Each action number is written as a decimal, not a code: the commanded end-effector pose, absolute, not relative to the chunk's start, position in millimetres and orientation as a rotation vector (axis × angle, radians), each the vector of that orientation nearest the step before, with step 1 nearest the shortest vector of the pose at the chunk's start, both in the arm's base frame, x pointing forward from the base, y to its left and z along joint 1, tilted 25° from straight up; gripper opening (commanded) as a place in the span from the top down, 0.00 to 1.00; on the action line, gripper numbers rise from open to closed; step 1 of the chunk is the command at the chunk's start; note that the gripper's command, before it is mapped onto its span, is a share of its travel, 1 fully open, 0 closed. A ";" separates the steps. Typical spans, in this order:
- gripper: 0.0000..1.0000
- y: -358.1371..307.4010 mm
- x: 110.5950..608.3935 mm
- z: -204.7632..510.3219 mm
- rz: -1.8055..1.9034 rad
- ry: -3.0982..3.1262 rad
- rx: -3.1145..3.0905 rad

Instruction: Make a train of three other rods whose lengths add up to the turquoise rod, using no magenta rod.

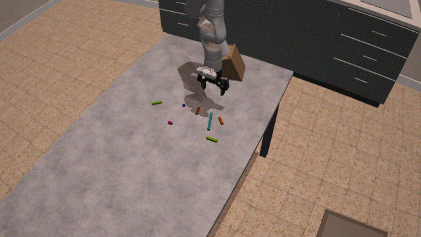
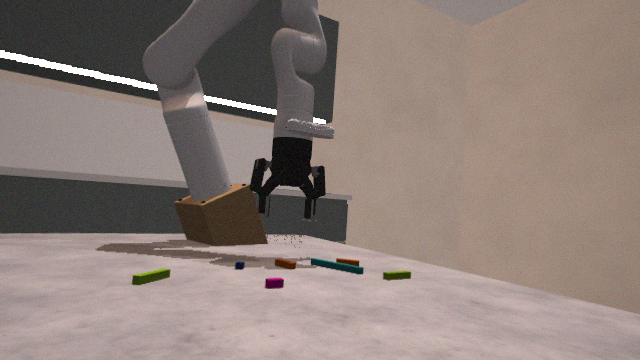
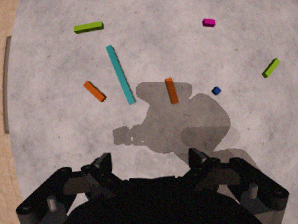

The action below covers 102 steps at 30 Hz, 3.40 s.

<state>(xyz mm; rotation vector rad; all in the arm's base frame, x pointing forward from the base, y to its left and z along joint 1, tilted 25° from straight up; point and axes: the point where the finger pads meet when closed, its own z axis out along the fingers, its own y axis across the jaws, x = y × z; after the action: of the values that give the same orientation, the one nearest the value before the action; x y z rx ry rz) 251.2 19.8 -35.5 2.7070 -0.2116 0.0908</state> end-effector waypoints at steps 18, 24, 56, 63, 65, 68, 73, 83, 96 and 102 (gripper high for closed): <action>0.00 18.9 252.6 -33.7 0.105 -0.232 2.705; 0.00 18.9 252.6 -33.7 0.105 -0.232 2.705; 0.00 18.9 252.6 -33.7 0.105 -0.232 2.705; 0.00 18.9 252.6 -33.7 0.105 -0.232 2.705; 0.00 18.9 252.6 -33.7 0.105 -0.232 2.705; 0.00 18.9 252.6 -33.7 0.105 -0.232 2.705; 0.00 18.9 252.6 -33.7 0.105 -0.232 2.705; 0.00 18.9 252.6 -33.7 0.105 -0.232 2.705; 0.00 -53.3 296.2 0.2 0.241 -0.914 2.588; 0.00 -99.3 309.3 20.2 0.321 -1.249 2.460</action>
<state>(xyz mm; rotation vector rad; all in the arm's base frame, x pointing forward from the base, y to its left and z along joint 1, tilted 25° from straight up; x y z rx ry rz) 302.5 -80.6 12.3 2.5105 -1.0945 0.2982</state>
